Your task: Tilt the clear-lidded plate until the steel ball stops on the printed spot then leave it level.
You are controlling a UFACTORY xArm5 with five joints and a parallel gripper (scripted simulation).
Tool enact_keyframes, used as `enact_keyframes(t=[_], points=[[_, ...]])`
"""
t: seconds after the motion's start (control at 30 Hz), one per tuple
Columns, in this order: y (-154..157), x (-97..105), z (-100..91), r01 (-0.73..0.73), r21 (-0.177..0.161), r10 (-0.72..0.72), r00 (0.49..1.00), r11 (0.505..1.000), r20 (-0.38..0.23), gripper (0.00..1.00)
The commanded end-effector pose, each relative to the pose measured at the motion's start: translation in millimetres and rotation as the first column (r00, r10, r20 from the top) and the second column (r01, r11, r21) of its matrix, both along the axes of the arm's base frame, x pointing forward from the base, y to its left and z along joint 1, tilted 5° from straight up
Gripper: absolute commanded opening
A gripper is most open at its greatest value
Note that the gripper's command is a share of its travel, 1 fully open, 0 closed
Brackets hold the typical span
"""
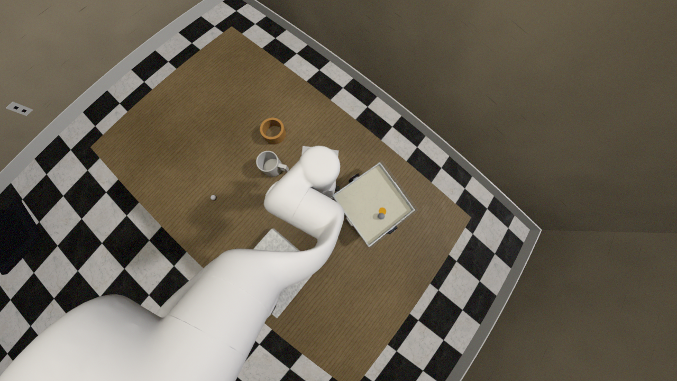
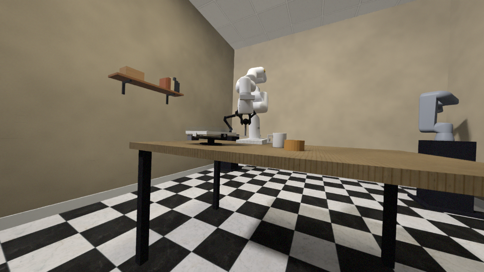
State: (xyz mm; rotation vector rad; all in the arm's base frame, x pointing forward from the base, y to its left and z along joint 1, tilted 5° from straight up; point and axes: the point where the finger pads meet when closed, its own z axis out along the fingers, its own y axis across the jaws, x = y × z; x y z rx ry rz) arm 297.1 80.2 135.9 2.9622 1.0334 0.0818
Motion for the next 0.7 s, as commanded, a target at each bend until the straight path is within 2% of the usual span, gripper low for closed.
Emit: enact_keyframes(t=[0.0,0.67], points=[[-0.1,1.4,1.2,0.002,0.0,-0.002,1.0,1.0,0.004,0.0],[0.6,2.9,2.0,0.011,0.001,-0.011,1.0,1.0,0.004,0.0]])
